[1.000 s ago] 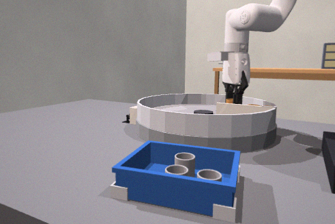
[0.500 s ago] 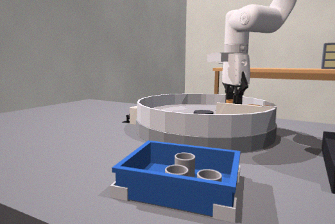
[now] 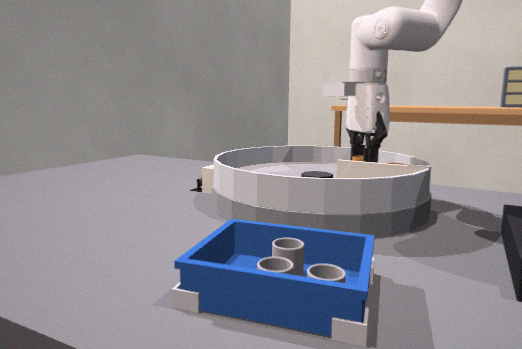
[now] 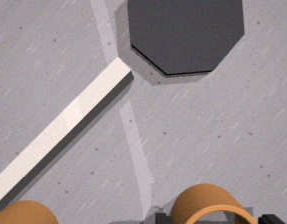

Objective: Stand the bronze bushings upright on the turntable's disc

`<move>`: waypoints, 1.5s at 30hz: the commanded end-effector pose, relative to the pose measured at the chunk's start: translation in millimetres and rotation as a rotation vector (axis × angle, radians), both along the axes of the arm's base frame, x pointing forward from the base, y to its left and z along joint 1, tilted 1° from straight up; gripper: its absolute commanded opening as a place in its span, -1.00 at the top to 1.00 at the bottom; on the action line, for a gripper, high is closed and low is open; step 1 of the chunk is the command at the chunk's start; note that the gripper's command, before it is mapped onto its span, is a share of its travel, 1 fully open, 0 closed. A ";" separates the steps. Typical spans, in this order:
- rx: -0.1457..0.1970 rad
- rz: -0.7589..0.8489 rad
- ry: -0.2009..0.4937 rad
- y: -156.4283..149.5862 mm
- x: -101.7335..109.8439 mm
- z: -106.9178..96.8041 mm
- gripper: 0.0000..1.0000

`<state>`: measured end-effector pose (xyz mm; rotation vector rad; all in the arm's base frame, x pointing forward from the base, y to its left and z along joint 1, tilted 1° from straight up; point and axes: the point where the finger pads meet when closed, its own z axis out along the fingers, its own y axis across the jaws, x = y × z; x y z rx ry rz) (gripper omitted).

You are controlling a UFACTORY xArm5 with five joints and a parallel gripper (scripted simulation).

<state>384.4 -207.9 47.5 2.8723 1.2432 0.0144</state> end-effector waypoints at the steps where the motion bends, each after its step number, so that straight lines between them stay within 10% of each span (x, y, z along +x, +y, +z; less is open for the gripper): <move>1: -0.001 0.000 -0.003 -0.5 1.0 1.1 0.02; 33: -0.001 0.000 -0.003 -0.5 1.0 1.6 0.02; 45: -0.002 0.000 -0.003 -0.5 0.4 37.5 0.02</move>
